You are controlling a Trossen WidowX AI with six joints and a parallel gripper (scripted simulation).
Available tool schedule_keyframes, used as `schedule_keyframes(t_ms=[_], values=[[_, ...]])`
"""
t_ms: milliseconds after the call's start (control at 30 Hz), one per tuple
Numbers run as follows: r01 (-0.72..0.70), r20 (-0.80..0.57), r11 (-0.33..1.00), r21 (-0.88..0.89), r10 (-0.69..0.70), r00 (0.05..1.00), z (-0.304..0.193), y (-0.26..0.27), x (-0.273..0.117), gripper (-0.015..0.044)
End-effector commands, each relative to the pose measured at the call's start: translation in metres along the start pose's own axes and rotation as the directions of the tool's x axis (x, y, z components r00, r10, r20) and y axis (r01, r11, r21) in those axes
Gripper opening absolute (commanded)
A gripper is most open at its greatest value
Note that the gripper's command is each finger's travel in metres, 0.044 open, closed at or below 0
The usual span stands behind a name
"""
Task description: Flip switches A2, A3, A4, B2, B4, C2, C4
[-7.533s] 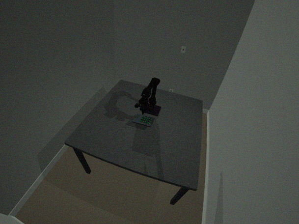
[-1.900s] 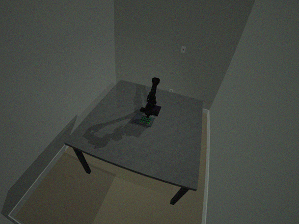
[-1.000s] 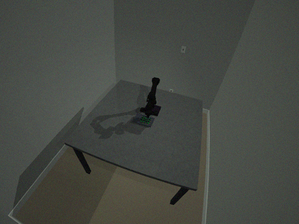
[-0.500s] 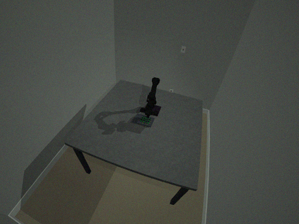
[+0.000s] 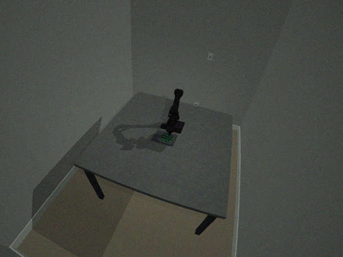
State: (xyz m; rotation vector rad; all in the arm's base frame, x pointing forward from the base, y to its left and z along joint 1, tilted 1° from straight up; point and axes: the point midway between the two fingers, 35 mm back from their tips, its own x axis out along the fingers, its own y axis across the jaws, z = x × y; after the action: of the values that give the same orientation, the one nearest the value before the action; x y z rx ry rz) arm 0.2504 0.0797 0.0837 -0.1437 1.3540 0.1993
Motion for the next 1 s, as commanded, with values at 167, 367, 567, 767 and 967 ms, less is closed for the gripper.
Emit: schedule_keyframes(t_ms=[167,367,567,767,967], values=[[0.004,-0.004,1.0,0.003,-0.004,1.0,-0.001,-0.001,0.002,0.0],[0.003,0.013,1.0,0.002,-0.003,1.0,0.0,0.0,-0.039,0.0],[0.004,0.02,1.0,0.003,-0.004,1.0,-0.004,0.0,-0.063,0.0],[0.009,0.02,1.0,0.002,-0.009,1.0,-0.003,-0.046,-0.063,0.0],[0.009,0.003,1.0,0.002,-0.009,1.0,-0.002,-0.053,-0.039,0.0]])
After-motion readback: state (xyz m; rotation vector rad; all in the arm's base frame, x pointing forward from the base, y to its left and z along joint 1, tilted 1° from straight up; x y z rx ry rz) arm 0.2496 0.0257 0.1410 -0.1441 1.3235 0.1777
